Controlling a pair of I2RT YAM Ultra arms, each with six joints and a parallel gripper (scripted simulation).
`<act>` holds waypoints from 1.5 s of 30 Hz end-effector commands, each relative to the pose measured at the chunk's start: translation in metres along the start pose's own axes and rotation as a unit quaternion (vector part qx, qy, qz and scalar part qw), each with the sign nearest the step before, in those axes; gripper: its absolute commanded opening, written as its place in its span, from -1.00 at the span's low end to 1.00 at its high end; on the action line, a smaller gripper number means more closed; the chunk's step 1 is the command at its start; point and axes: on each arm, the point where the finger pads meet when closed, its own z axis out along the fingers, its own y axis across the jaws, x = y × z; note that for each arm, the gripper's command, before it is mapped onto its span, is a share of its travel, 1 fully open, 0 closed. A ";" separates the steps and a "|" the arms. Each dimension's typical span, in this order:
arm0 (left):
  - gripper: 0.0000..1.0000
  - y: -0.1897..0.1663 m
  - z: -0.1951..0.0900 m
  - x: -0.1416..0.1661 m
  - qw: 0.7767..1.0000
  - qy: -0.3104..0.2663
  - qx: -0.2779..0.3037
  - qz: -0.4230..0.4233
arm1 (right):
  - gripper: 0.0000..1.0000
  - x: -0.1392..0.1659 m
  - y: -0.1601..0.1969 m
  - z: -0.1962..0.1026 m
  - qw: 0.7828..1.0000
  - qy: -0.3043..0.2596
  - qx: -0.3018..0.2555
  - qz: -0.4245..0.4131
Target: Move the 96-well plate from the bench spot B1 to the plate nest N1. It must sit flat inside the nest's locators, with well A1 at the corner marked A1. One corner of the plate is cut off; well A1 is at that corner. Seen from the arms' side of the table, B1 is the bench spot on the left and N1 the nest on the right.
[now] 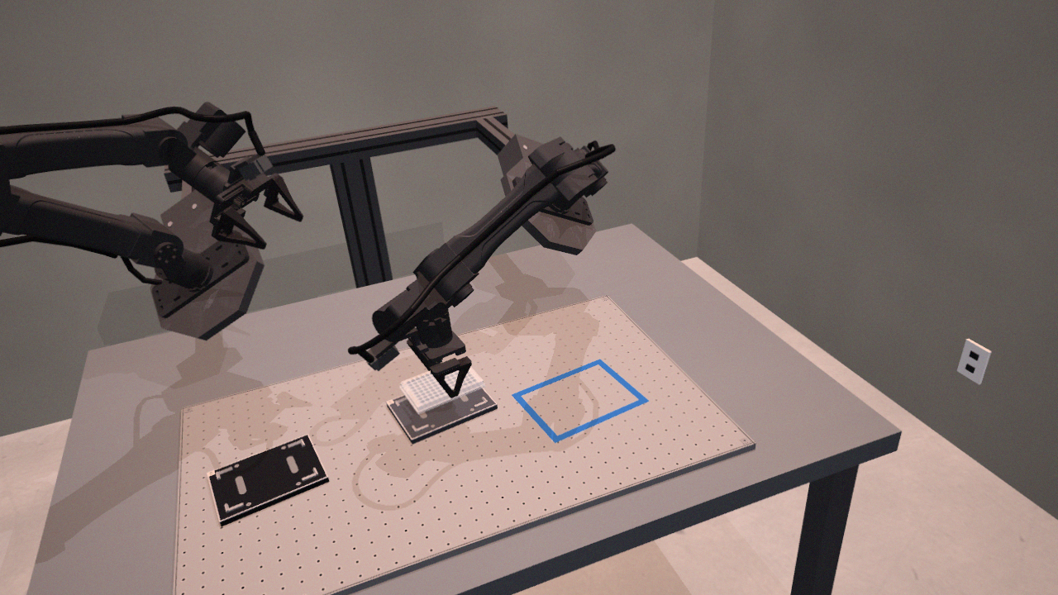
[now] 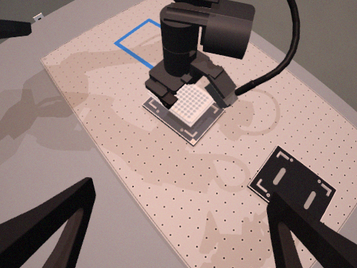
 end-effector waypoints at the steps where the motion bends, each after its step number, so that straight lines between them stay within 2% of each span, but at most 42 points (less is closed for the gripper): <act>1: 0.58 0.002 -0.014 -0.012 1.000 -0.015 -0.004 -0.003 | 1.00 -0.009 0.004 -0.004 1.000 -0.005 -0.001 -0.001; 7: 0.58 -0.003 -0.022 -0.017 1.000 -0.010 -0.002 0.002 | 1.00 -0.005 0.002 -0.002 1.000 -0.001 0.003 -0.004; 12: 0.58 -0.002 -0.014 -0.023 1.000 -0.025 -0.008 0.003 | 1.00 -0.005 0.002 -0.002 1.000 -0.001 0.003 -0.004; 16: 0.58 -0.004 -0.008 -0.020 1.000 -0.020 -0.011 0.009 | 1.00 -0.005 0.002 -0.002 1.000 -0.001 0.003 -0.004; 45: 0.58 0.001 -0.006 -0.014 1.000 -0.020 -0.011 0.003 | 1.00 -0.005 0.002 -0.002 1.000 -0.001 0.003 -0.004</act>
